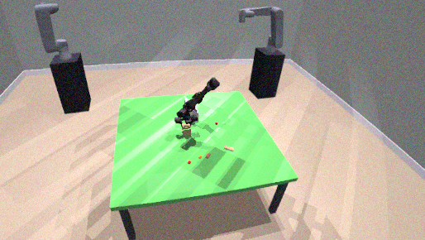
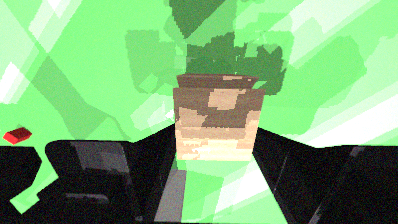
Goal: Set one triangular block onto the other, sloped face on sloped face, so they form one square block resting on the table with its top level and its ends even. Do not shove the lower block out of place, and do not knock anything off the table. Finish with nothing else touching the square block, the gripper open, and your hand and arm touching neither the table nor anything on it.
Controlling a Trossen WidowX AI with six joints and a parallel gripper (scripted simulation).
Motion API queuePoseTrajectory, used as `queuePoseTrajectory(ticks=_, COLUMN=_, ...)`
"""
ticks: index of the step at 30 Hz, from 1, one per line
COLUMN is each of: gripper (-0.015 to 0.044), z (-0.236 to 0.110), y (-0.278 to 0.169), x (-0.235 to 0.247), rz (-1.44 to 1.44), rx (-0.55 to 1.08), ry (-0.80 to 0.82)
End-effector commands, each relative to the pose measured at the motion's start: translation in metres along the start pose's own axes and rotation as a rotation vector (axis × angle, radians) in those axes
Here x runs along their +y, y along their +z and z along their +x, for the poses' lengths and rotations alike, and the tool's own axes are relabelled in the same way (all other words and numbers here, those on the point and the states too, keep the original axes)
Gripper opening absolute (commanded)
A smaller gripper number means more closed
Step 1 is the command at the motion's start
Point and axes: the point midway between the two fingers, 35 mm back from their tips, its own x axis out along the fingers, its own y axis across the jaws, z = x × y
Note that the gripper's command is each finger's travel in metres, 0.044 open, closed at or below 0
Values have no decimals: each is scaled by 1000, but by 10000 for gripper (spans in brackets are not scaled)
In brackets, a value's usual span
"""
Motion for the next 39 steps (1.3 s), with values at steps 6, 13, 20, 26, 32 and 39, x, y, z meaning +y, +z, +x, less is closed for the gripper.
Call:
queuePoseTrajectory(ticks=6, gripper=0, z=5, y=2, x=0, rz=4, rx=-3, ry=2)
queuePoseTrajectory(ticks=13, gripper=0, z=9, y=4, x=0, rz=4, rx=-3, ry=3)
queuePoseTrajectory(ticks=20, gripper=0, z=12, y=5, x=0, rz=4, rx=-3, ry=3)
queuePoseTrajectory(ticks=26, gripper=0, z=12, y=5, x=0, rz=6, rx=-4, ry=4)
queuePoseTrajectory(ticks=32, gripper=0, z=12, y=5, x=0, rz=6, rx=-4, ry=4)
queuePoseTrajectory(ticks=39, gripper=0, z=13, y=6, x=0, rz=7, rx=-4, ry=5)
